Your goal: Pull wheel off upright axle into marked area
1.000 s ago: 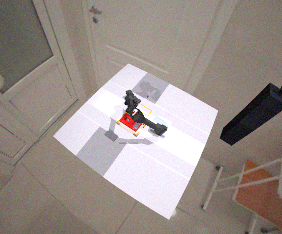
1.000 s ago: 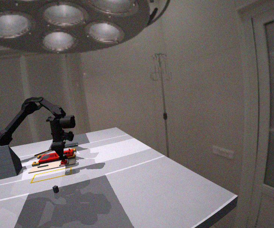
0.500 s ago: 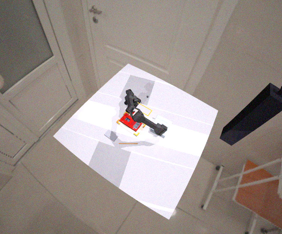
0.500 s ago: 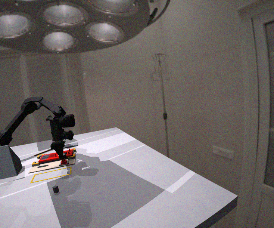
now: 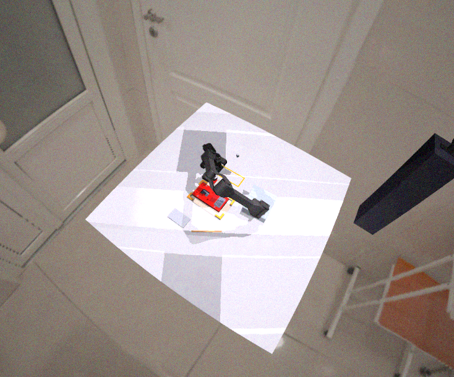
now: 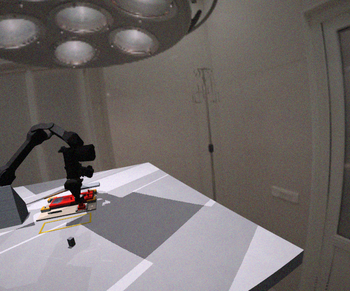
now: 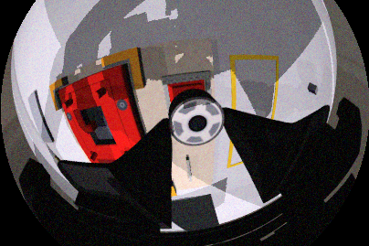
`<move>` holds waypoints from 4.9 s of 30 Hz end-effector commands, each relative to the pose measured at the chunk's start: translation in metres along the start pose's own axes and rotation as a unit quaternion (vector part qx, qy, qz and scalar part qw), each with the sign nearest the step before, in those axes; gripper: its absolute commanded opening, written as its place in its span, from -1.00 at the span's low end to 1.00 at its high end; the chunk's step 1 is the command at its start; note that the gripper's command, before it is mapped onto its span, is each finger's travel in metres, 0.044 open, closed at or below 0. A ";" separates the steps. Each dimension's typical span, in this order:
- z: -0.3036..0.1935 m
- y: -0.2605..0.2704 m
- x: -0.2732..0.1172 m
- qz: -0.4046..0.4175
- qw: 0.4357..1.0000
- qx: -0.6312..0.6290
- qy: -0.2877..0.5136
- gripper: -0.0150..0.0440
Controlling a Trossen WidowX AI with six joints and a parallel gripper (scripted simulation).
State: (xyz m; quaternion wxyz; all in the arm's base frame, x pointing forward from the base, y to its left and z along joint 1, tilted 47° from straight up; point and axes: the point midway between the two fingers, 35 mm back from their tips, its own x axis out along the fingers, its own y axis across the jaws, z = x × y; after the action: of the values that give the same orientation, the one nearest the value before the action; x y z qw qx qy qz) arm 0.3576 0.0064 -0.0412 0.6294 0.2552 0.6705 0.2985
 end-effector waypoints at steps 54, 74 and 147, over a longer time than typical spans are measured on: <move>0.001 -0.001 -0.029 -0.002 1.000 0.001 -0.008 -0.49; -0.032 -0.061 -0.056 -0.004 1.000 0.004 -0.007 -0.49; -0.140 -0.063 -0.061 -0.004 1.000 0.003 -0.005 1.00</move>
State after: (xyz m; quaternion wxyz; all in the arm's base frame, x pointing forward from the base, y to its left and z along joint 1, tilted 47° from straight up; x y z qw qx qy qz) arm 0.2383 -0.0949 -0.0464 0.6381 0.2592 0.6659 0.2868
